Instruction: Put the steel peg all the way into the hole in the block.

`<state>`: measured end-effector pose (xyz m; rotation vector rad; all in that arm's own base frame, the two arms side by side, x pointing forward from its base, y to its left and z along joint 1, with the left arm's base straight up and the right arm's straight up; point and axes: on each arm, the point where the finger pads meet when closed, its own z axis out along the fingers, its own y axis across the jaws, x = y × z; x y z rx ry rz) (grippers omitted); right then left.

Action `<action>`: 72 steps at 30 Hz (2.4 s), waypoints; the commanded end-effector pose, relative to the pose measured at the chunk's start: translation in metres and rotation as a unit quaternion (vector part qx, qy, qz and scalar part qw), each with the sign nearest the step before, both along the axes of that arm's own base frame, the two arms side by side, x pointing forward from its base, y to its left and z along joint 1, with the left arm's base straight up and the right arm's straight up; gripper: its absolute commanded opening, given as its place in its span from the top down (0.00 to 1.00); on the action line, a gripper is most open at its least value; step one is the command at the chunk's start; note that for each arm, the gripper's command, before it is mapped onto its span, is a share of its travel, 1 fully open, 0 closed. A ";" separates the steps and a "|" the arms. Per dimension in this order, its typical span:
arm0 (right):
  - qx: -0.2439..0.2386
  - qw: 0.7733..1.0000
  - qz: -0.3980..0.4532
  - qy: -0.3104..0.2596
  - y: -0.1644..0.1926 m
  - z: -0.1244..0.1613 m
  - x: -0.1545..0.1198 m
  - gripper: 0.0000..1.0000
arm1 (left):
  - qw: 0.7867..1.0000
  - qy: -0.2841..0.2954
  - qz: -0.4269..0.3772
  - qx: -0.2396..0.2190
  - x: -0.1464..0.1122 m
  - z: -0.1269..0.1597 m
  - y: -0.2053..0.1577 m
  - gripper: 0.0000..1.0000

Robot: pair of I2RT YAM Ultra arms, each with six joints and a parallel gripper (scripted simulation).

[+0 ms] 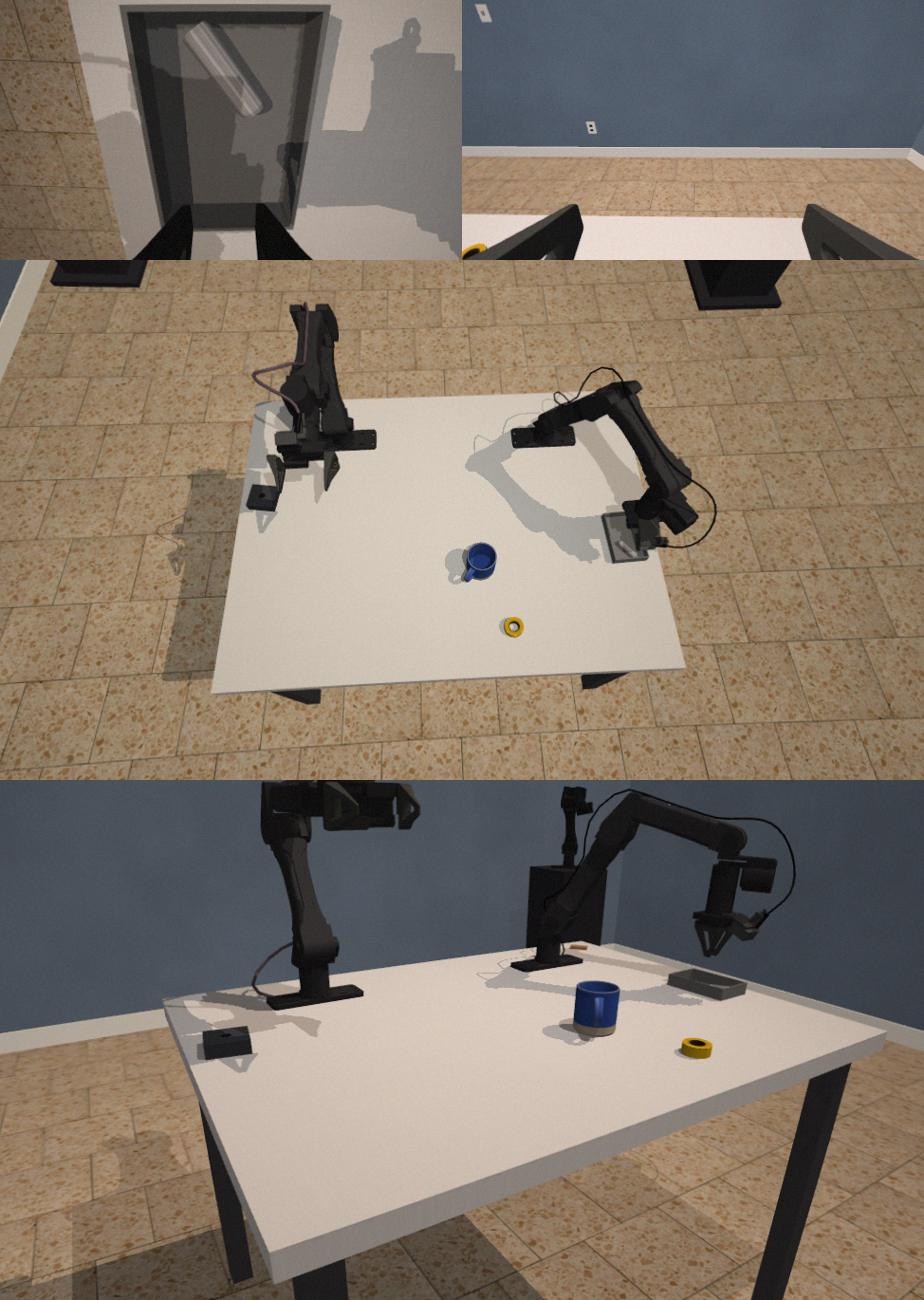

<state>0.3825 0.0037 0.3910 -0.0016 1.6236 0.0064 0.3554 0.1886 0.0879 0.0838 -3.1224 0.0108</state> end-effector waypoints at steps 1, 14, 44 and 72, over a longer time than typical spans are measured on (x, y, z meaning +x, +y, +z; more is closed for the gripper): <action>-0.001 1.000 -0.003 -0.026 -0.003 0.016 -0.001 0.00 | 1.000 -0.019 -0.006 0.008 0.006 0.018 0.000 0.72; -0.001 1.000 -0.003 -0.026 -0.003 0.016 -0.001 0.00 | 0.968 -0.022 0.249 0.008 0.036 -0.021 -0.007 0.72; -0.001 1.000 -0.003 -0.026 -0.003 0.016 -0.001 0.00 | 0.953 -0.015 0.304 0.007 0.032 -0.051 -0.008 0.72; -0.001 1.000 -0.003 -0.026 -0.003 0.016 -0.001 0.00 | 0.953 -0.013 0.301 0.004 0.031 -0.069 -0.010 0.81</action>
